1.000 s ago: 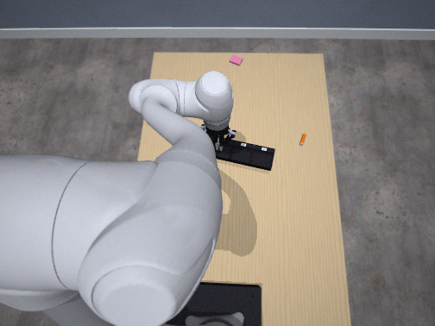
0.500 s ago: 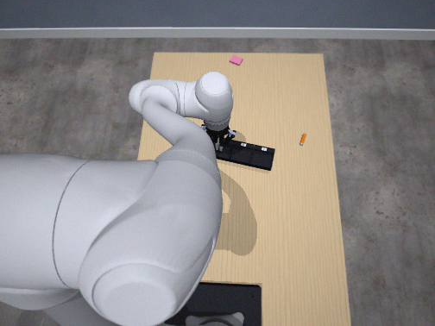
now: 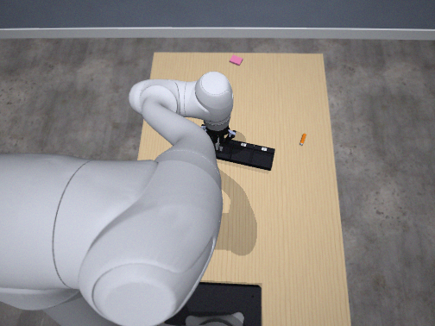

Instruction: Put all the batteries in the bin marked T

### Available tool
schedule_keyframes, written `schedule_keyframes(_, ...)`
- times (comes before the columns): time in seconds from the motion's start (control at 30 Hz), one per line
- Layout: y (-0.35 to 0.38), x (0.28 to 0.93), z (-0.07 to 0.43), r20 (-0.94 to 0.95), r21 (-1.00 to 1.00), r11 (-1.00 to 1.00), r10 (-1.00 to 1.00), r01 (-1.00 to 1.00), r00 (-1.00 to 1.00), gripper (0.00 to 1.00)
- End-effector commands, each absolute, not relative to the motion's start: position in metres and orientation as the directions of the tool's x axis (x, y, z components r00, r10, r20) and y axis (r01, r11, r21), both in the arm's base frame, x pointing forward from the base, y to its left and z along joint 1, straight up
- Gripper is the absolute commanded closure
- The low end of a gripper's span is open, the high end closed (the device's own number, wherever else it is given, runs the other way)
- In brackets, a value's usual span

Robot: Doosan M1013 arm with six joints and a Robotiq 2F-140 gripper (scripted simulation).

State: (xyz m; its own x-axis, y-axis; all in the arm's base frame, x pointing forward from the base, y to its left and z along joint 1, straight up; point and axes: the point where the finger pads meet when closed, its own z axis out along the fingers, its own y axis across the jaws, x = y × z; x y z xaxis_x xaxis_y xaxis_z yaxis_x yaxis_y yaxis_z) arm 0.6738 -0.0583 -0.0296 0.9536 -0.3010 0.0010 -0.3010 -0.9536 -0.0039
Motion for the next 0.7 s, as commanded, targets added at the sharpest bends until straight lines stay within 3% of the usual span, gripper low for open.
schedule_keyframes(0.0, -0.0583, 0.6744, -0.0288, 0.002, -0.004, -0.954, -0.301, -0.301, 0.954, 0.85)
schedule_keyframes(0.67, -0.0583, 0.6743, -0.0210, 0.002, -0.004, -0.954, -0.301, -0.301, 0.954, 0.85)
